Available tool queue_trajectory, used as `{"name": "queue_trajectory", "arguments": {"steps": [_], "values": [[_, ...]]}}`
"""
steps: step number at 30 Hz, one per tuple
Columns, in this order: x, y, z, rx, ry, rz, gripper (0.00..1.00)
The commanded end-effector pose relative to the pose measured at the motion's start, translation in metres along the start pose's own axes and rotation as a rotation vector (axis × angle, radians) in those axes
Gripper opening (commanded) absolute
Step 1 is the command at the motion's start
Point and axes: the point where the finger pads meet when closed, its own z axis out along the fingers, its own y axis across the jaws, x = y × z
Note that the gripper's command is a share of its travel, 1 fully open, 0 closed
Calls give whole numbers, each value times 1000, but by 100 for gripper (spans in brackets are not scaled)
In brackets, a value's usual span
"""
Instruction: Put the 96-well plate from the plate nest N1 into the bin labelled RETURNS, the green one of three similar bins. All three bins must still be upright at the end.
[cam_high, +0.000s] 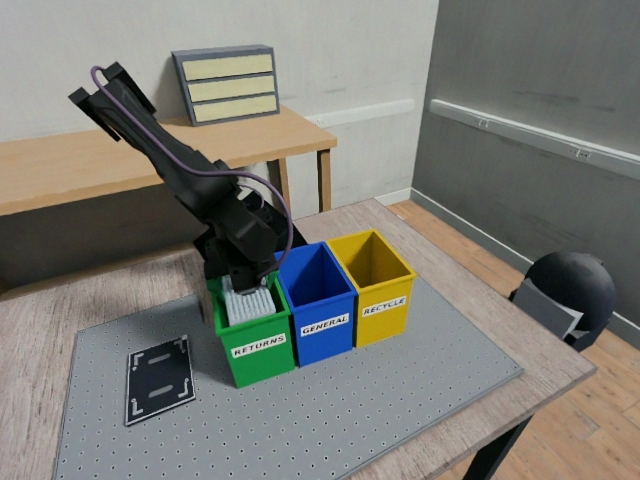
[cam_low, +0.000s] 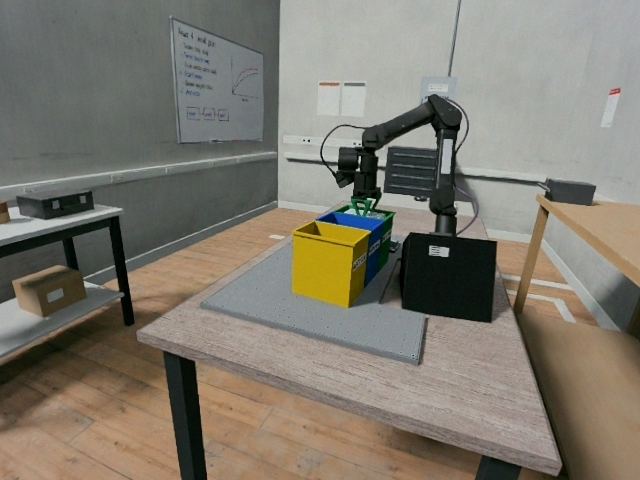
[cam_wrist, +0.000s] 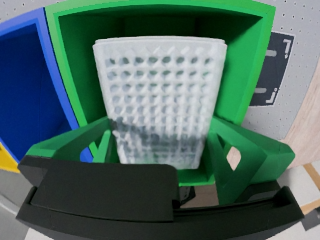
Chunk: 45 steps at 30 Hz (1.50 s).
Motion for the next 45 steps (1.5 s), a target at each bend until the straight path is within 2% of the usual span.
{"name": "queue_trajectory", "arguments": {"steps": [1,14,15,45], "values": [[-7,-1,-8,-10,-53,8,0],[-4,0,-6,-7,-30,3,0],[-4,0,-6,-7,-30,3,99],[-4,0,-6,-7,-30,3,99]]}}
